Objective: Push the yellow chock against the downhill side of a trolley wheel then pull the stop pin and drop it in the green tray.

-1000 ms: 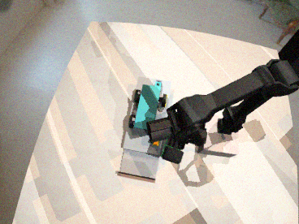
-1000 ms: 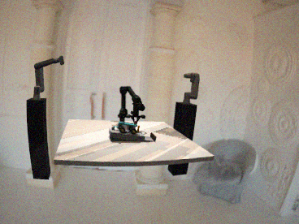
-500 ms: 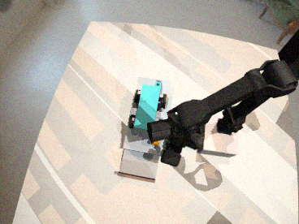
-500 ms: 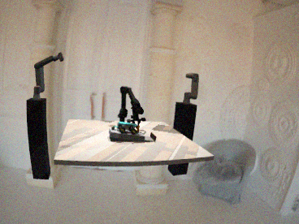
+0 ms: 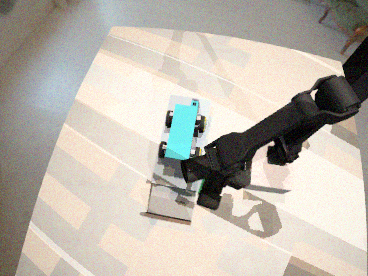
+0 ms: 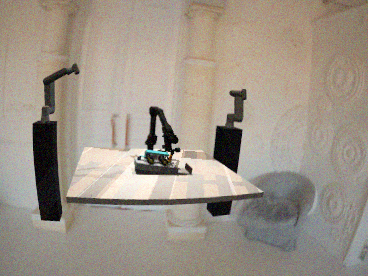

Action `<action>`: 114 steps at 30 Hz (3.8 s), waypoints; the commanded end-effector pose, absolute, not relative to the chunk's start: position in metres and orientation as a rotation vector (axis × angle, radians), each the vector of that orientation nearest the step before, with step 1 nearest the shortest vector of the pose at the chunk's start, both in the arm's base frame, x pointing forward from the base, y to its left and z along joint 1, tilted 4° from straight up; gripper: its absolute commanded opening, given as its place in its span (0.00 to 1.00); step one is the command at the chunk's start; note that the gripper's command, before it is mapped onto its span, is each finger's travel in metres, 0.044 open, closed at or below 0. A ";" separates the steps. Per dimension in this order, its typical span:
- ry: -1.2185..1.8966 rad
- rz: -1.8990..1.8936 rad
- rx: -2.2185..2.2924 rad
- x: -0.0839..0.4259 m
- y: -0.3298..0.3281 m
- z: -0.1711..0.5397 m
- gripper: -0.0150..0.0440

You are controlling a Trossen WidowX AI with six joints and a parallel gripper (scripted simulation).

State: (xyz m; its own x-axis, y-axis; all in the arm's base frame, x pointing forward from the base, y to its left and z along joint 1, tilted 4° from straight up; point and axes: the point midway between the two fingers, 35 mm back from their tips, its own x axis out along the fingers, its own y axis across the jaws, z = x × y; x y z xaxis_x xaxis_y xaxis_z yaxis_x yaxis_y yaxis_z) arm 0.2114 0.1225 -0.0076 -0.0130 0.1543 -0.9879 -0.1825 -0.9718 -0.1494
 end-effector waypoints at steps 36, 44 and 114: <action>0.032 2.083 -2.021 0.209 0.102 -0.016 0.58; 0.032 2.083 -2.022 0.208 0.098 -0.018 0.58; 0.037 2.082 -2.025 0.205 0.078 -0.023 0.83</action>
